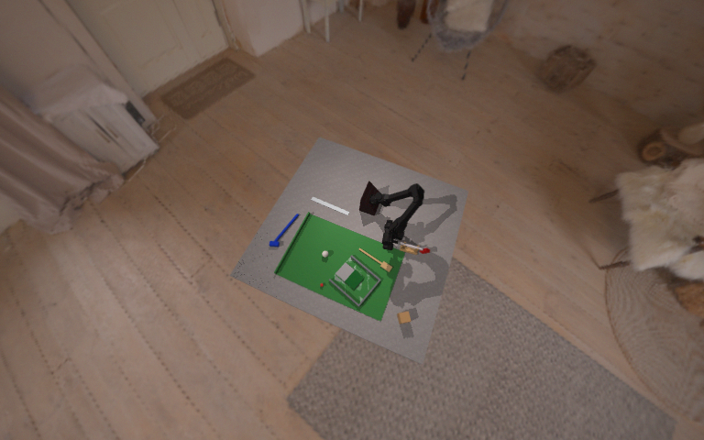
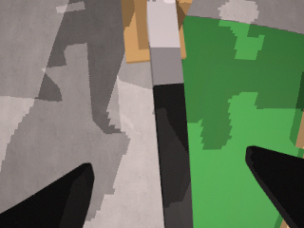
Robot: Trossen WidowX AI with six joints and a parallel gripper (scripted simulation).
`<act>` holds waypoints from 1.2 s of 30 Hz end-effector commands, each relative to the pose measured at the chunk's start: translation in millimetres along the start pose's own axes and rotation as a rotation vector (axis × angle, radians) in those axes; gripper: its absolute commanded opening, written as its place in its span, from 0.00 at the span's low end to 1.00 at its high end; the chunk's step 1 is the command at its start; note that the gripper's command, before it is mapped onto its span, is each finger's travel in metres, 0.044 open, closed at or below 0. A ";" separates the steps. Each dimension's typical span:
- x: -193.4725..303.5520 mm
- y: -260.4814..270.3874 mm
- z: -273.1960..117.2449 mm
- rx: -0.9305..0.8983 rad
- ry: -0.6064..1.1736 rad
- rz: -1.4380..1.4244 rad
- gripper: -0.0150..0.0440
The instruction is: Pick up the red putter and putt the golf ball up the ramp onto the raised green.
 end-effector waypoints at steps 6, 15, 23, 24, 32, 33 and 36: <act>2.8 0.6 10.7 0.000 -0.001 0.002 1.00; 6.1 1.3 24.3 0.000 -0.003 0.002 1.00; 5.0 0.5 22.0 0.002 -0.006 -0.002 0.78; 5.0 0.5 22.0 0.002 -0.006 -0.002 0.73; 5.0 0.5 22.0 0.002 -0.006 -0.002 0.38; 5.0 0.5 22.0 0.002 -0.006 -0.002 0.33; 5.0 0.5 22.0 0.002 -0.006 -0.002 0.27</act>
Point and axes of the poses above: the point midway between the two fingers, 35 mm back from their tips, its own z axis out along the fingers, its own y axis across the jaws, x = y × z, the point moved 7 cm from there along -z, back along the fingers, and after that the axes turned 7 degrees about -z, right-handed, at the moved point
